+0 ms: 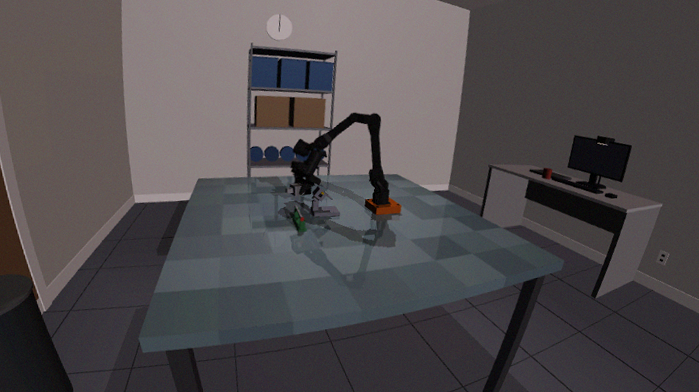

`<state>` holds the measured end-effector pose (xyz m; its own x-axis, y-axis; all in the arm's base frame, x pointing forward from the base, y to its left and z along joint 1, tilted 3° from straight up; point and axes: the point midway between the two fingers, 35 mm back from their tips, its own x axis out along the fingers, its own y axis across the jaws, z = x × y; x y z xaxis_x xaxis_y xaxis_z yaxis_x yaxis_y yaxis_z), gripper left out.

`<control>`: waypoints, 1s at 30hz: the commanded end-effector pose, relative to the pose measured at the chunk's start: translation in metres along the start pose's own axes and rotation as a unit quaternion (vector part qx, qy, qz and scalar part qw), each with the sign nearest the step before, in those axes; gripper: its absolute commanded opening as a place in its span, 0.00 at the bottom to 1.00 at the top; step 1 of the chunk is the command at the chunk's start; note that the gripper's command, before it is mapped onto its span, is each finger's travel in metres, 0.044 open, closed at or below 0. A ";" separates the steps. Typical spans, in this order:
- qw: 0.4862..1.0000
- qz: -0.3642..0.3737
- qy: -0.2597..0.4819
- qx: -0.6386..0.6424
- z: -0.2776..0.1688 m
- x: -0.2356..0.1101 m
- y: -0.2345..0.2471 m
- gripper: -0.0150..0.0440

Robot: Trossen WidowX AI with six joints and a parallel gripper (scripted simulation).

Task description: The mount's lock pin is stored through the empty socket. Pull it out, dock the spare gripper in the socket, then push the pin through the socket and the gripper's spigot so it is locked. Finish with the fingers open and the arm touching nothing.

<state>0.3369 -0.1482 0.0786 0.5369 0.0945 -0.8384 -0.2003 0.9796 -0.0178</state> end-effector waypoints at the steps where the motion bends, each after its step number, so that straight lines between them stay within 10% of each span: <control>1: 1.000 -0.005 -0.008 -0.004 0.015 -0.022 -0.002 0.25; 30: 0.998 0.035 0.009 0.051 0.014 -0.058 0.017 0.25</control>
<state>0.3188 -0.1386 0.1345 0.5137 0.1294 -0.8481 -0.1717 0.9841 0.0461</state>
